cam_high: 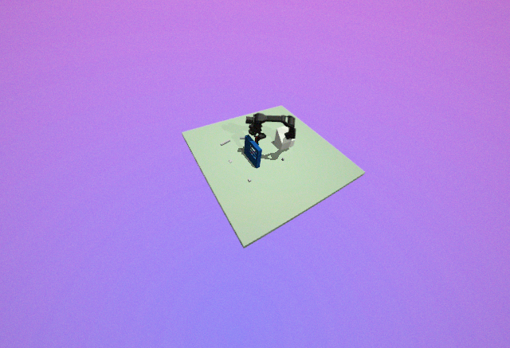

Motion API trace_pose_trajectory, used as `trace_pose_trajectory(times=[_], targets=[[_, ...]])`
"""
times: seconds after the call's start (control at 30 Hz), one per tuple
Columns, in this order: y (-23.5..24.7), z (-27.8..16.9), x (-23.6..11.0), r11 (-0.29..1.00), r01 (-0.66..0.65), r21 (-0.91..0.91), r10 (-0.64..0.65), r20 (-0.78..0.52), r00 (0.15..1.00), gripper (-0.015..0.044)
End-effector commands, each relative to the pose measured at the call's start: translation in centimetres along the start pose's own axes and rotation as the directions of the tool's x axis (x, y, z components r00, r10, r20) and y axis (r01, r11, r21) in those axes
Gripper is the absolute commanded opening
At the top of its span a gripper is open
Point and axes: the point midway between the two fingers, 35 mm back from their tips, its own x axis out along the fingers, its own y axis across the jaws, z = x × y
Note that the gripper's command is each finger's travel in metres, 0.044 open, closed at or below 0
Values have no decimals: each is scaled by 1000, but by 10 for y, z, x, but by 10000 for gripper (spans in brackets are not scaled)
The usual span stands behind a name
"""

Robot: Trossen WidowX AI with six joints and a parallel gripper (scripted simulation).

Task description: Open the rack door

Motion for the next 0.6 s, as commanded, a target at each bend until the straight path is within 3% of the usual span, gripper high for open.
trace_pose_trajectory(times=[0.0, 0.4, 0.57], targets=[[1, -1, 7, 1000, -7, 4, 7, 0, 1000, 285], [2, -2, 24, 1000, -8, 3, 8, 0, 1000, 285], [2, -2, 24, 1000, -8, 3, 8, 0, 1000, 154]])
